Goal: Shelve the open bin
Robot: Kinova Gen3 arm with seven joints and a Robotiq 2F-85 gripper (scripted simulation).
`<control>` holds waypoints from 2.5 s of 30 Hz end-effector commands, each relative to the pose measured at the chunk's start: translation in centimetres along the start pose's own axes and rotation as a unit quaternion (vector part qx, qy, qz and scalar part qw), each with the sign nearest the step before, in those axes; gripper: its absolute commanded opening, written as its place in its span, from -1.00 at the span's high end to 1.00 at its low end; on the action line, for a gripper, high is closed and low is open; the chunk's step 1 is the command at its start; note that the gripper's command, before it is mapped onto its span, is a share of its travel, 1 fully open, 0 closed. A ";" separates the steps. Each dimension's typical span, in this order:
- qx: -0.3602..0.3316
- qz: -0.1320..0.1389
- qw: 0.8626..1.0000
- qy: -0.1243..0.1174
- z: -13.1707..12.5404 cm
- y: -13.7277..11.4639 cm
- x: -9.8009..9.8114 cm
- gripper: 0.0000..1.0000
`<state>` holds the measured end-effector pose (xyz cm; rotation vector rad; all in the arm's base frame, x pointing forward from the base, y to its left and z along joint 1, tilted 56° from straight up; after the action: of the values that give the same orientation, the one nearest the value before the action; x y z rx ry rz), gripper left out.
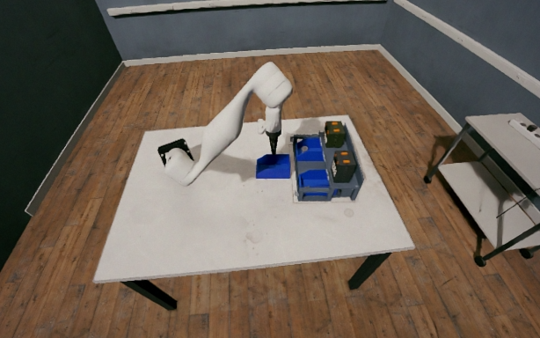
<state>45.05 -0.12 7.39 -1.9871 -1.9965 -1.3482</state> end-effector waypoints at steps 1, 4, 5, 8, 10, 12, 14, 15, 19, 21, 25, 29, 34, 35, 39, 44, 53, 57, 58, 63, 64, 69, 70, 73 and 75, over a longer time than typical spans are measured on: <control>0.000 -0.001 1.000 0.001 0.1 0.0 0.1 0.31; 0.000 -0.001 1.000 0.001 0.1 0.0 1.2 0.31; 0.000 -0.001 1.000 0.001 0.1 0.0 2.3 0.31; 0.000 -0.001 1.000 0.001 0.1 0.0 5.6 0.31; 0.000 -0.001 1.000 0.001 0.1 0.0 5.6 0.31; 0.000 -0.001 1.000 0.001 0.1 0.0 5.6 0.31; 0.000 -0.001 1.000 0.001 0.1 0.0 5.6 0.31; 0.000 -0.001 1.000 0.001 0.1 0.0 5.6 0.31; 0.000 -0.001 1.000 0.001 0.1 0.0 5.6 0.31; 0.000 0.000 1.000 0.001 0.1 0.0 5.8 0.31; 0.000 -0.001 1.000 0.001 0.1 0.0 6.9 0.31; 0.000 -0.001 1.000 0.001 0.1 0.0 6.9 0.31; 0.000 -0.001 1.000 0.001 0.1 0.0 6.9 0.31; 0.000 -0.001 1.000 0.001 0.1 0.0 6.9 0.31; 0.000 -0.001 1.000 0.001 0.1 0.0 6.5 0.31; 0.000 -0.001 1.000 0.001 0.1 0.0 6.0 0.31; 0.000 -0.001 1.000 0.001 0.1 0.0 6.0 0.31; 0.000 -0.001 1.000 0.001 0.1 0.0 5.7 0.31; 0.000 -0.001 1.000 0.001 0.1 0.0 5.6 0.31; 0.000 -0.001 1.000 0.001 0.1 0.0 5.6 0.31; 0.000 -0.001 1.000 0.001 0.1 0.0 5.6 0.31; 0.000 -0.001 1.000 0.001 0.1 0.0 5.6 0.31; 0.000 -0.001 1.000 0.001 0.1 0.0 5.6 0.31; 0.000 -0.001 1.000 0.001 0.1 0.0 5.5 0.31; 0.000 -0.001 1.000 0.001 0.1 0.0 5.4 0.31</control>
<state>44.05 4.18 10.38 -1.9864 -1.9964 -1.3489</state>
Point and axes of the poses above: the point where the finger pads meet when closed, its own x axis back along the fingers, its own z axis across the jaws, y = z × x, the point moved 2 cm from there along x, back along the fingers, and after that the axes turned 11 degrees about -x, right-handed, at the moved point
